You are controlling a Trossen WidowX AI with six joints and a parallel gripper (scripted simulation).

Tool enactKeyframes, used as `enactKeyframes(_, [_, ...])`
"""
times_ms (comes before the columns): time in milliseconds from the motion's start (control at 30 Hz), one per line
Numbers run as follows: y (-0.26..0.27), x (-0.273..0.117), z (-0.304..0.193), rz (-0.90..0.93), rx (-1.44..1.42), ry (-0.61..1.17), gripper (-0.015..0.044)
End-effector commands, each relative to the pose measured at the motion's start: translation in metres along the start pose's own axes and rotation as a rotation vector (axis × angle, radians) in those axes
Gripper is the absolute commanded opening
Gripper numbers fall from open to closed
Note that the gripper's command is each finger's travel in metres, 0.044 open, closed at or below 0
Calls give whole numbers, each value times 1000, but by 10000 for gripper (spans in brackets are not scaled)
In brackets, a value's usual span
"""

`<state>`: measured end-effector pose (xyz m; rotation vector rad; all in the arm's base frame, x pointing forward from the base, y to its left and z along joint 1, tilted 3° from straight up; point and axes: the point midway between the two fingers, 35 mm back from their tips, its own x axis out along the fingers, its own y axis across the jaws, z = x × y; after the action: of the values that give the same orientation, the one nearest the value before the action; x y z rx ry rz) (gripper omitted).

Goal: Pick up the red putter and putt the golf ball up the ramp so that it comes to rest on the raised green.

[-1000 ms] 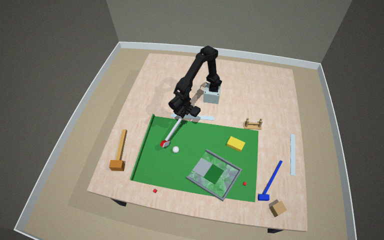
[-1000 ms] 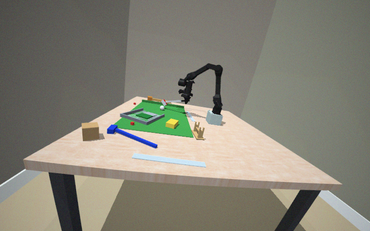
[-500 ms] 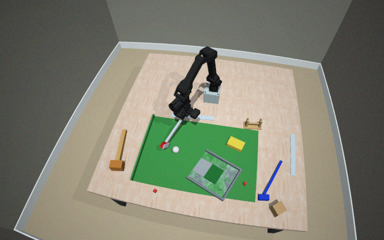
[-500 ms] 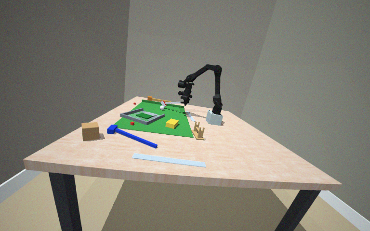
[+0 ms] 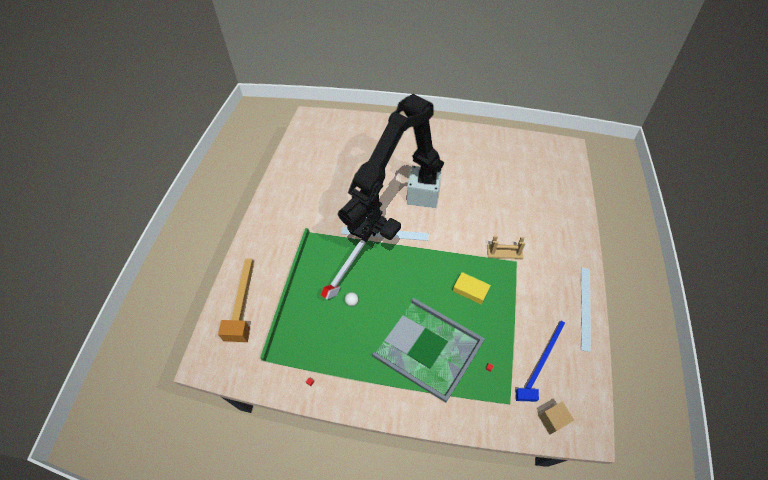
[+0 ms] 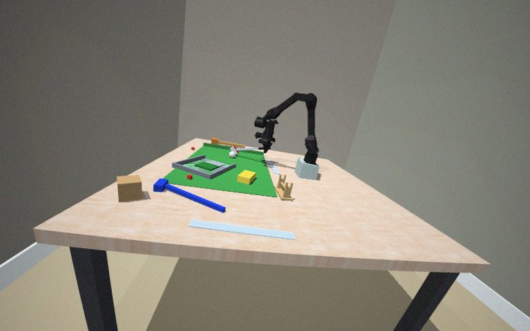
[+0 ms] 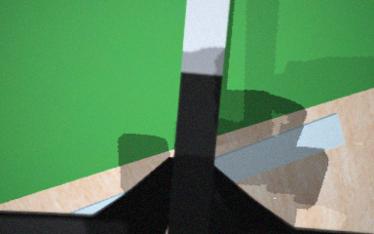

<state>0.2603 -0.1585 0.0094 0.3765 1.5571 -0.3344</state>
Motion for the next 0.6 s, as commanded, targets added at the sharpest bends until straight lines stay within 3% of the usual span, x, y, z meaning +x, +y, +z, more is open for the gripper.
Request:
enactKeyframes(0, [0,-1,1,0,0,-4,0])
enactKeyframes(567, [-29,3,-2,-2,9,4,0])
